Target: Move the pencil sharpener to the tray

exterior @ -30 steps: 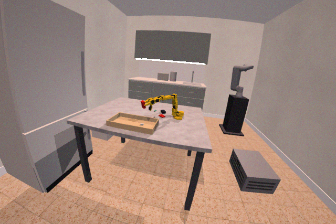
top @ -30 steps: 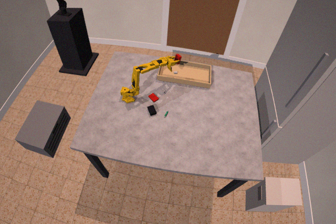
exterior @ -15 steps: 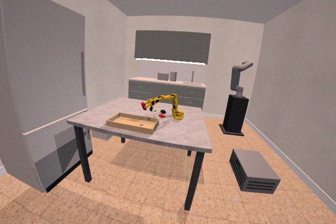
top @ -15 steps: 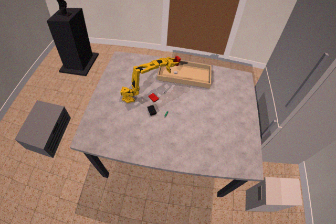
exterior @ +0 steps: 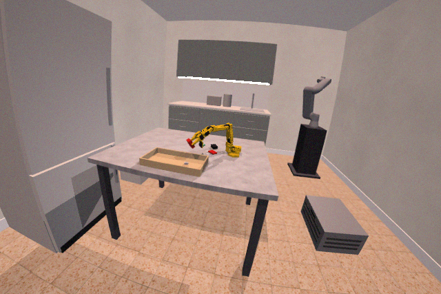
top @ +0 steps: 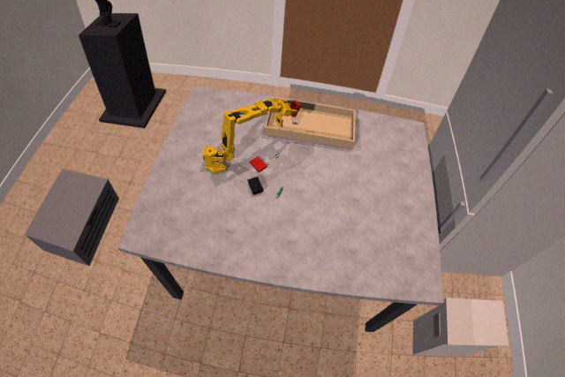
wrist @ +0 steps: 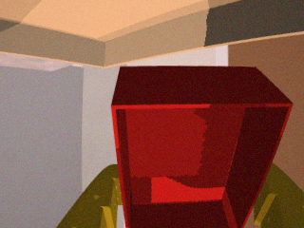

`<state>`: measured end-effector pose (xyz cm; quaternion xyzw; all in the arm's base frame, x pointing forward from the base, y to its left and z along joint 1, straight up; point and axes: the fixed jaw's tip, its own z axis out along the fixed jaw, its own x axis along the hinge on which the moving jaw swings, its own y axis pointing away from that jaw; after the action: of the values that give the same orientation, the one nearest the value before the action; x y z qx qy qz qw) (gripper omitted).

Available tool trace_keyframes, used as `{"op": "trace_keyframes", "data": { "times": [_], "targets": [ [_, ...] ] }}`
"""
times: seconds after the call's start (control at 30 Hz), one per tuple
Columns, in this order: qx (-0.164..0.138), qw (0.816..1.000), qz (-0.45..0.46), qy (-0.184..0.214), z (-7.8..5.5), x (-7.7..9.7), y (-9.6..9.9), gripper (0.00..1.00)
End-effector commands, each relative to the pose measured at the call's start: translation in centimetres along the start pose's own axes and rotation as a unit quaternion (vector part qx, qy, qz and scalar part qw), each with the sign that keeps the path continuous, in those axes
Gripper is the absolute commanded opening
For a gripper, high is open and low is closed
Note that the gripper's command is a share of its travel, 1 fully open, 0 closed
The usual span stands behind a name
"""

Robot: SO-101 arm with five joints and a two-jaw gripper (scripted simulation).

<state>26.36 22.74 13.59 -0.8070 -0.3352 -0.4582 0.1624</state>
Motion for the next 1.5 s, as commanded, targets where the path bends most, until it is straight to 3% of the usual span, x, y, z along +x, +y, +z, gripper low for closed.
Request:
{"op": "trace_keyframes", "data": {
  "times": [0.0,0.07,0.57,0.63,1.13,1.2,1.47],
  "targets": [
    [-0.004,1.000,-0.001,-0.002,-1.2,0.6,0.4,0.22],
    [-0.004,1.000,-0.001,-0.002,-1.2,0.6,0.4,0.22],
    [0.005,0.987,-0.001,-0.158,-2.0,-4.4,0.1,0.22],
    [0.005,0.987,-0.001,-0.158,-2.0,-4.4,0.1,0.22],
    [0.015,0.951,0.000,-0.310,-4.3,-8.8,-0.2,0.22],
    [0.015,0.951,0.000,-0.310,-4.3,-8.8,-0.2,0.22],
    [0.019,0.926,0.000,-0.376,-5.7,-10.6,-0.3,0.22]
  ]
}}
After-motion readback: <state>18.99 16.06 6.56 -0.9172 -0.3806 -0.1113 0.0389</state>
